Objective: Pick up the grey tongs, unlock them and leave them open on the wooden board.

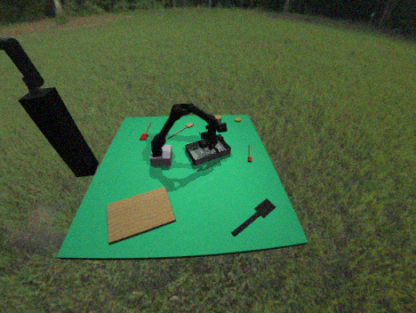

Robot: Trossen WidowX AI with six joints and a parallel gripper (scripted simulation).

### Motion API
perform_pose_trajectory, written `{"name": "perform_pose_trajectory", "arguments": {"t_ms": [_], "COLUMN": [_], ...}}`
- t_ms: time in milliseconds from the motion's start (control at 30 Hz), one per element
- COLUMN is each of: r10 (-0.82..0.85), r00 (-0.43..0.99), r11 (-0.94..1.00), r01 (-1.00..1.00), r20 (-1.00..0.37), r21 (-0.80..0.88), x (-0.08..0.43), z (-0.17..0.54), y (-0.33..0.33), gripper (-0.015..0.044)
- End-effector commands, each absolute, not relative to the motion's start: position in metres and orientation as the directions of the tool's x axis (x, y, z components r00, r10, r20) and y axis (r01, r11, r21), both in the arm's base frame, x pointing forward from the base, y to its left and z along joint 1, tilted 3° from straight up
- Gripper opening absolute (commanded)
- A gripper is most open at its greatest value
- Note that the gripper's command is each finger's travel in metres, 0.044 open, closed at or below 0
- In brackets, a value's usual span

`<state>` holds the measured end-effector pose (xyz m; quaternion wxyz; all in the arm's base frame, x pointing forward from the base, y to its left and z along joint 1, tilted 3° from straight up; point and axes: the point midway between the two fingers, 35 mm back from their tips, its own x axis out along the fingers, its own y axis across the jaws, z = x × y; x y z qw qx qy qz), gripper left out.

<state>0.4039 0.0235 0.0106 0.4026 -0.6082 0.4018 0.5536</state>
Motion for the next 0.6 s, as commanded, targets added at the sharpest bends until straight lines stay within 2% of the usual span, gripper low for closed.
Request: {"name": "perform_pose_trajectory", "arguments": {"t_ms": [0, 200, 567], "r10": [-0.042, -0.039, -0.039], "r00": [0.066, 0.062, 0.062], "r11": [-0.355, -0.36, -0.36], "r01": [-0.934, -0.932, -0.932], "r20": [-0.997, -0.997, -0.997], "r21": [-0.047, -0.044, -0.044], "x": [0.406, 0.399, 0.399], "z": [0.027, 0.103, 0.106], "y": [0.024, 0.027, 0.027], "gripper": [-0.015, -0.015, -0.015]}}
